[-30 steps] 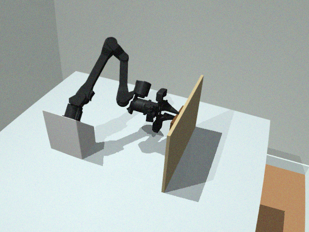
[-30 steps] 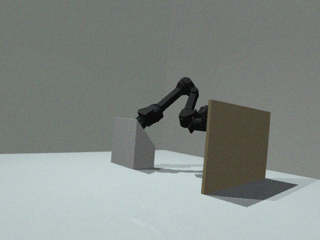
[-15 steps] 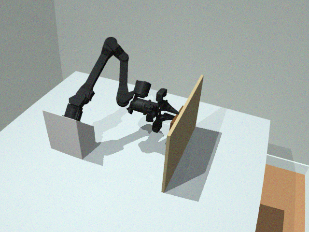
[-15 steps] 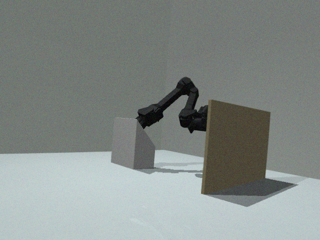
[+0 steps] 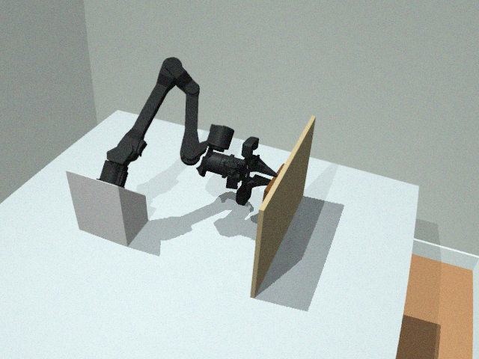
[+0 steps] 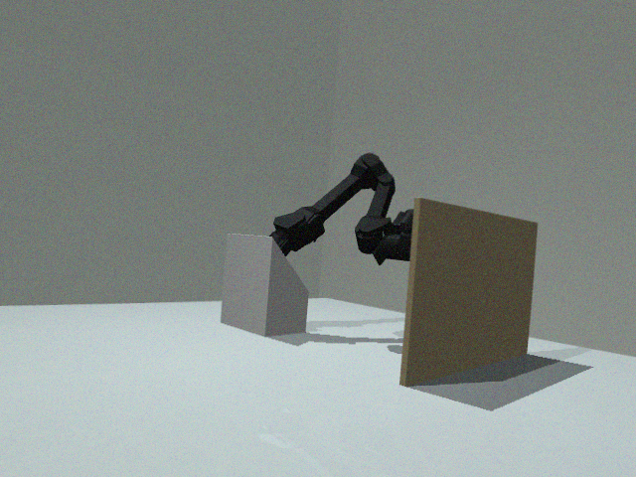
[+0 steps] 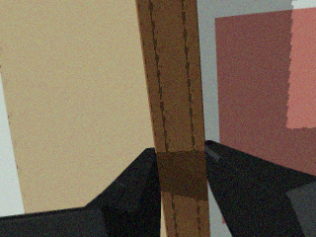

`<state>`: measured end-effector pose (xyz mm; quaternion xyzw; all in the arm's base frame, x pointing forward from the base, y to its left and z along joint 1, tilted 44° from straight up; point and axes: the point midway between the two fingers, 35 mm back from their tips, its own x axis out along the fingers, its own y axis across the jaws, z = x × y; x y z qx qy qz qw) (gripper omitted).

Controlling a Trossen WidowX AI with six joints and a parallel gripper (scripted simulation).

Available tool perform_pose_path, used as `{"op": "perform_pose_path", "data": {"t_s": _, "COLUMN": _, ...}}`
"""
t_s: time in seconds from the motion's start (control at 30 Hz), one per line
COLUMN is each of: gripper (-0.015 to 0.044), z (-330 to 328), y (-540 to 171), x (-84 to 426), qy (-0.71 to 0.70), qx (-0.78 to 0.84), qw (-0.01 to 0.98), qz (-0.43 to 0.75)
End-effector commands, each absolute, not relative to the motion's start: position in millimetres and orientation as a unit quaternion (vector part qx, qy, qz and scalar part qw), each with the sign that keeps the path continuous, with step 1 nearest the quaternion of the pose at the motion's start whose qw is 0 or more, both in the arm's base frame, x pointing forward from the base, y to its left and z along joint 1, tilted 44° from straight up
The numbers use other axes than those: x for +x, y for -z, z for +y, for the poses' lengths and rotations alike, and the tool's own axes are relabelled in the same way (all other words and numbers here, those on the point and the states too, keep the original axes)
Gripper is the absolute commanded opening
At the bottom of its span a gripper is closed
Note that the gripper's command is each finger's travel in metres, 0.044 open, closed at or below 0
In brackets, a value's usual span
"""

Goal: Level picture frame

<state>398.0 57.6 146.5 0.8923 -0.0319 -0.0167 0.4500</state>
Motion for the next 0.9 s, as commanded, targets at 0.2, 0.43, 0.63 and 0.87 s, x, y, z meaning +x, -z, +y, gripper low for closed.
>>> {"op": "perform_pose_path", "data": {"t_s": 0.2, "gripper": 0.0, "z": 56.9, "y": -145.8, "x": 398.2, "qy": 0.017, "qx": 0.892, "qw": 0.45, "qz": -0.037}}
{"op": "perform_pose_path", "data": {"t_s": 0.43, "gripper": 0.0, "z": 58.5, "y": -144.1, "x": 398.4, "qy": 0.017, "qx": 0.892, "qw": 0.45, "qz": -0.037}}
{"op": "perform_pose_path", "data": {"t_s": 0.63, "gripper": 0.0, "z": 59.7, "y": -143.7, "x": 398.2, "qy": 0.016, "qx": 0.892, "qw": 0.45, "qz": -0.034}}
{"op": "perform_pose_path", "data": {"t_s": 0.87, "gripper": 0.0, "z": 59.8, "y": -143.8, "x": 398.1, "qy": 0.016, "qx": 0.892, "qw": 0.45, "qz": -0.033}}
